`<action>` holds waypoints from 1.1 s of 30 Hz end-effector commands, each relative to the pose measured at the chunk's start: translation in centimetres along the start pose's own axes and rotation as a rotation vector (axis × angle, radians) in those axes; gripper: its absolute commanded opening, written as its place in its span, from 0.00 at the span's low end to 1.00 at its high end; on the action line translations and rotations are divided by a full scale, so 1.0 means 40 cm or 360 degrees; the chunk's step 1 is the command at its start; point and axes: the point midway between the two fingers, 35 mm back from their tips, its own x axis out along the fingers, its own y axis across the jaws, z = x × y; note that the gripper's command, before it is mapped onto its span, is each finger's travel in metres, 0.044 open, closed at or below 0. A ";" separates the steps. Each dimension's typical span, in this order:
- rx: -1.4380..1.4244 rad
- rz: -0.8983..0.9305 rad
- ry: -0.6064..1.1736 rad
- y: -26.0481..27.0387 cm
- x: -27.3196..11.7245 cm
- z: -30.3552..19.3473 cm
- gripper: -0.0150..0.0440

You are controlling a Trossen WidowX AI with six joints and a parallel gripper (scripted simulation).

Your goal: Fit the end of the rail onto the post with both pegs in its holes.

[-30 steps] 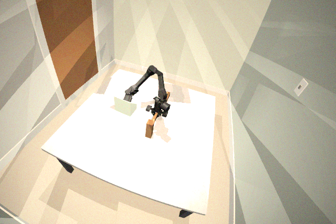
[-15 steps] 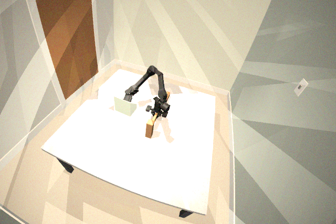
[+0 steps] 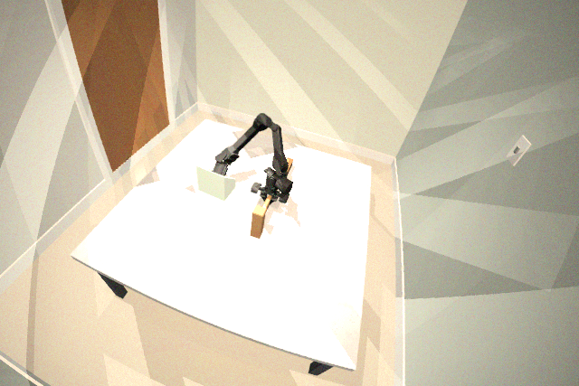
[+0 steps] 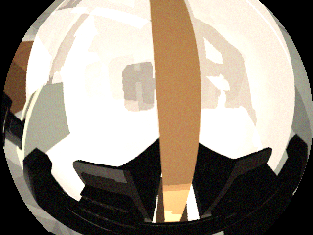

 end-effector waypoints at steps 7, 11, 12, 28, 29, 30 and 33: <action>-0.0002 -0.0015 0.0008 -0.005 -0.008 -0.012 0.25; -0.0003 -0.0015 0.0008 -0.005 -0.008 -0.015 0.25; -0.0003 -0.0015 0.0008 -0.005 -0.008 -0.016 0.25; -0.0003 -0.0015 0.0009 -0.005 -0.007 -0.027 0.25; -0.0003 -0.0015 0.0009 -0.005 -0.007 -0.028 0.25; -0.0003 -0.0015 0.0009 -0.005 -0.007 -0.029 0.25; -0.0003 -0.0015 0.0009 -0.005 -0.007 -0.031 0.25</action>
